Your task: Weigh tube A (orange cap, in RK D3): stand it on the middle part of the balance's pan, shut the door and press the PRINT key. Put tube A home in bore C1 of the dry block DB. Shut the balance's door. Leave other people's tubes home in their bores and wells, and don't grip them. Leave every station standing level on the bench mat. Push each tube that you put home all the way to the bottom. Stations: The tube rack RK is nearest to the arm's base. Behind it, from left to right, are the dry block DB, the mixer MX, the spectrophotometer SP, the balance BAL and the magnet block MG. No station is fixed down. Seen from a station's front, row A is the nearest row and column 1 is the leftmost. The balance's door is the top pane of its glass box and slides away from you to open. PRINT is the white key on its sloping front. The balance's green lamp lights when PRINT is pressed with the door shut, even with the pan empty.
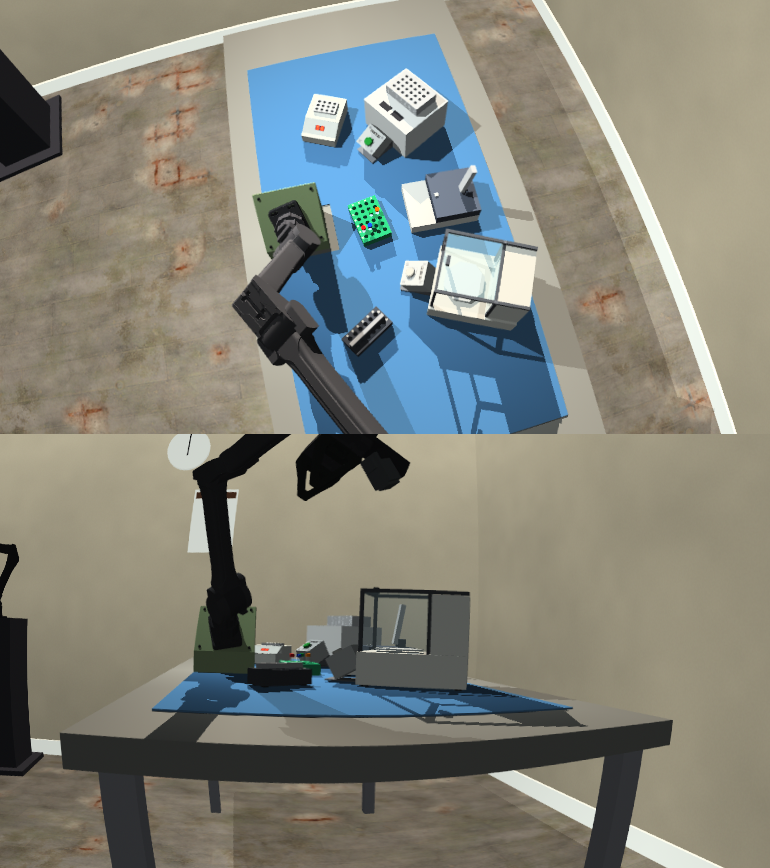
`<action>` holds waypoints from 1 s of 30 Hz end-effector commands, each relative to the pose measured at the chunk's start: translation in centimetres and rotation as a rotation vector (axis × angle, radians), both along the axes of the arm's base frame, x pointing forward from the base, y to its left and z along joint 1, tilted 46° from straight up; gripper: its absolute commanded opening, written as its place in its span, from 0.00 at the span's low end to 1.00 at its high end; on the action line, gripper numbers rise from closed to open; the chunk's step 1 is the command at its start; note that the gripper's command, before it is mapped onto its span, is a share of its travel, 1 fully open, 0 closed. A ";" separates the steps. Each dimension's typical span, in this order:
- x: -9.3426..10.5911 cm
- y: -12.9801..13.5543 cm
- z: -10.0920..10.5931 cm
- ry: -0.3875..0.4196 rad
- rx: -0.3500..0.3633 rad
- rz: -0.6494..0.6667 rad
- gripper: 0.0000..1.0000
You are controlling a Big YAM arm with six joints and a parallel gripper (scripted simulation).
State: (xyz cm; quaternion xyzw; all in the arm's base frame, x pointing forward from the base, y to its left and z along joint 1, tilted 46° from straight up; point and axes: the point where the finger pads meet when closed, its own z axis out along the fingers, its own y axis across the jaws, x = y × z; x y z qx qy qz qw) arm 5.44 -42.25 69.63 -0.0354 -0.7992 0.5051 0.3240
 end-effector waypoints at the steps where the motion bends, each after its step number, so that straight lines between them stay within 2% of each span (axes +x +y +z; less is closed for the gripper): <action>1: 0.7 1.4 0.0 -0.008 0.002 0.037 0.30; 4: 4.0 -0.6 -2.9 0.004 0.042 0.049 0.30; 6: 4.5 -0.5 -3.2 0.005 0.041 0.049 0.30; 9: 6.5 -0.5 -4.8 -0.003 0.102 0.134 0.30; 13: 9.0 -0.4 -6.8 0.002 0.099 0.130 0.30; 14: 9.1 -0.5 -6.9 0.001 0.098 0.130 0.30; 16: 10.4 -0.2 -8.0 -0.001 0.143 0.187 0.30; 19: 10.7 -0.3 -8.5 -0.003 0.160 0.202 0.30; 22: 12.9 0.3 -10.1 0.003 0.158 0.206 0.30; 24: 13.5 0.4 -10.6 0.004 0.158 0.207 0.30; 27: 15.3 1.0 -12.3 0.006 0.221 0.282 0.30; 30: 17.0 1.6 -13.9 0.011 0.217 0.278 0.30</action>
